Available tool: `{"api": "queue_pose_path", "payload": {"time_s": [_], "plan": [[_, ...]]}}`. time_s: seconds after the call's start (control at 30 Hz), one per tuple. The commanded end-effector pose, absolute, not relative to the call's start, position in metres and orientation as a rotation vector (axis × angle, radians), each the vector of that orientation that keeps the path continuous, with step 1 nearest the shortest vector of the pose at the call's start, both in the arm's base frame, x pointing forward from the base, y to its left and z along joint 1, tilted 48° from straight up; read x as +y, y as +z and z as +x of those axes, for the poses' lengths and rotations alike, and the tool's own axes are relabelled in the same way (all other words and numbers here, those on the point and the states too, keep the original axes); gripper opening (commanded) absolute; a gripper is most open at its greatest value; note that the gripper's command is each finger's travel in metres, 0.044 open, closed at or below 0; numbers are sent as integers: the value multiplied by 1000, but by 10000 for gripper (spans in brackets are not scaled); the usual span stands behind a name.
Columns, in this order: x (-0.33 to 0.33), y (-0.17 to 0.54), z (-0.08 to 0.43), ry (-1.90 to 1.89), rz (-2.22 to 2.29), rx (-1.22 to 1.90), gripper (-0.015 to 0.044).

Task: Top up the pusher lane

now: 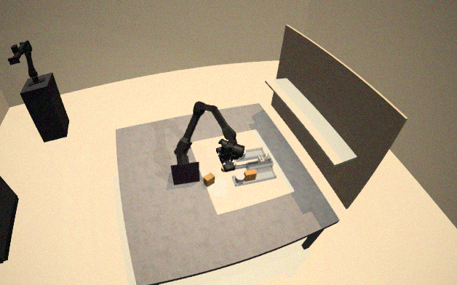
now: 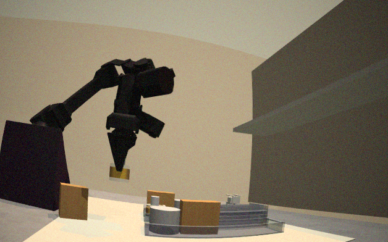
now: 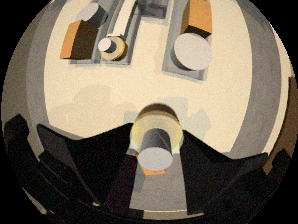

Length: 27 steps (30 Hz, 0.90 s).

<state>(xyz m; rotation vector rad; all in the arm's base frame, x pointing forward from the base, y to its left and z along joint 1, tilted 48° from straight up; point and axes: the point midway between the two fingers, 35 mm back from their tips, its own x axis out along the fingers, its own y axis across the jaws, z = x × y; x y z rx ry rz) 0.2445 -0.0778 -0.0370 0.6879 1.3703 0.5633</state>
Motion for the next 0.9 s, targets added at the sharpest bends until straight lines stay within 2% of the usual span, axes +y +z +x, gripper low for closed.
{"api": "queue_pose_path", "payload": {"time_s": [0.0,0.53,0.87], "plan": [[-64,-31,256,551,696,1374,0],[8,0,294,538,750,1385,0],[23,-9,296,539,753,1385,0]]}}
